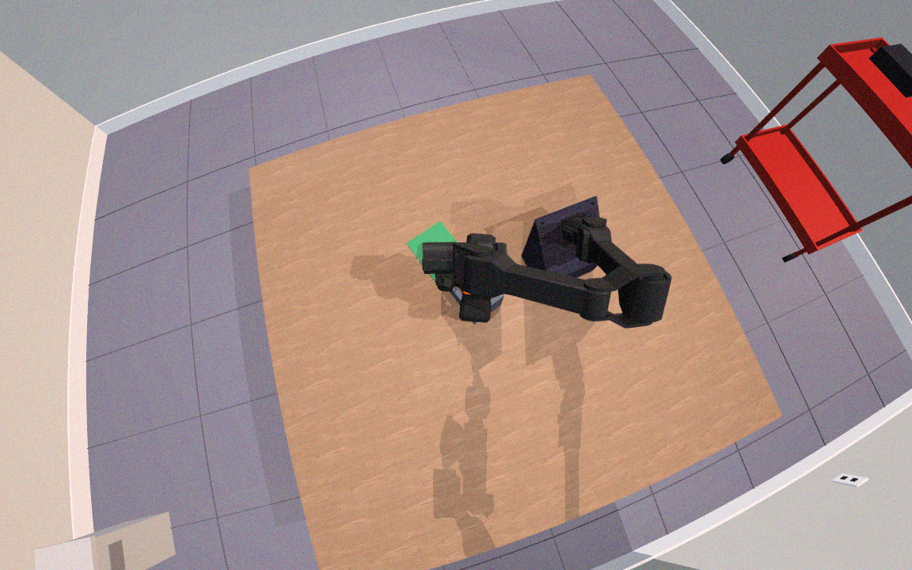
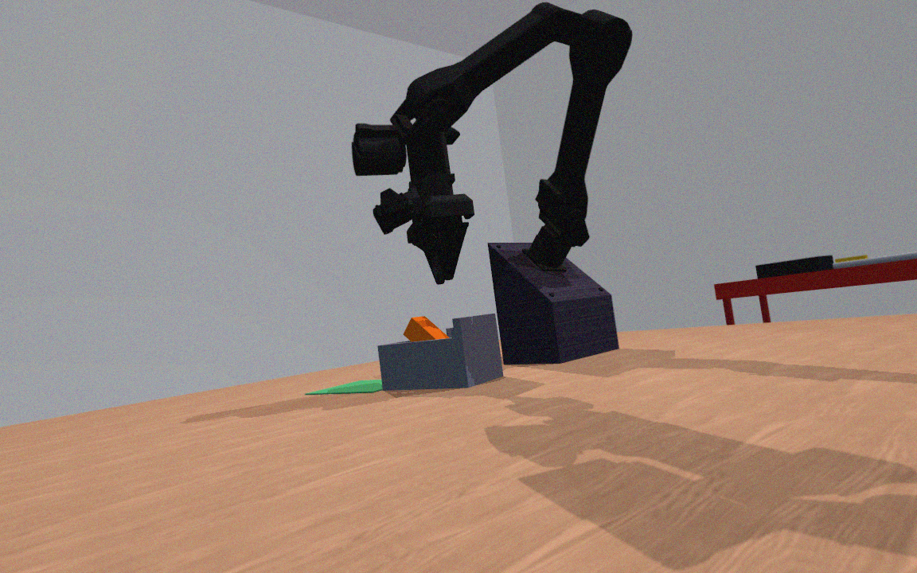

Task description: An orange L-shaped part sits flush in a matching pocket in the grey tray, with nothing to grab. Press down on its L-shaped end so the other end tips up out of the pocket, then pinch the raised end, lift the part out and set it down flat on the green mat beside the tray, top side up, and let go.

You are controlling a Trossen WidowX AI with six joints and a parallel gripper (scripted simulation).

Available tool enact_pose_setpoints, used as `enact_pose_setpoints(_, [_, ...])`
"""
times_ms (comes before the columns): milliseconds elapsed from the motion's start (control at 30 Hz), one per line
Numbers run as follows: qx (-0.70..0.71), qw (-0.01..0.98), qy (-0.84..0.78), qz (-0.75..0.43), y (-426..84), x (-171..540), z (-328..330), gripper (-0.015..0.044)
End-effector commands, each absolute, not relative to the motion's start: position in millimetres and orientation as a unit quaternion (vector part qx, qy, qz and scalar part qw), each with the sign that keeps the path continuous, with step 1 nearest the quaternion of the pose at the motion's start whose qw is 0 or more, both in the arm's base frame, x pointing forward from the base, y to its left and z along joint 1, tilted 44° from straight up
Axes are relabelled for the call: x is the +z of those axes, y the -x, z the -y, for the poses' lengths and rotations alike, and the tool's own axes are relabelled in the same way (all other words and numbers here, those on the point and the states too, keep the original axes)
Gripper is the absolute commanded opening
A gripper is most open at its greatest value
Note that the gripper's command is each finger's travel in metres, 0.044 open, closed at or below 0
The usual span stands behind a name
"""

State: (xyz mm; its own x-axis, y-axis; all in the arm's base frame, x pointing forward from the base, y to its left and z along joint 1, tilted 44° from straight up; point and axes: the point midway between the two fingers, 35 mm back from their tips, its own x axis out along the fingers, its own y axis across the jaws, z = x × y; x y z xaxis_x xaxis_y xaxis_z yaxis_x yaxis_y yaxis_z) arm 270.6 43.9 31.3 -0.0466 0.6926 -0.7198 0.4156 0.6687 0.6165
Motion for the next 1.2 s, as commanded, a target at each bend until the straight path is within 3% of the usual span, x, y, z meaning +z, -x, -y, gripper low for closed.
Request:
enact_pose_setpoints(0, [-0.014, 0.493, -0.486, -0.721, -281, 21, -29, 0.028])
enact_pose_setpoints(200, [-0.182, 0.365, -0.587, -0.699, -288, 6, -13, 0.028])
enact_pose_setpoints(1167, [-0.182, 0.365, -0.587, -0.699, -287, -31, -48, 0.028])
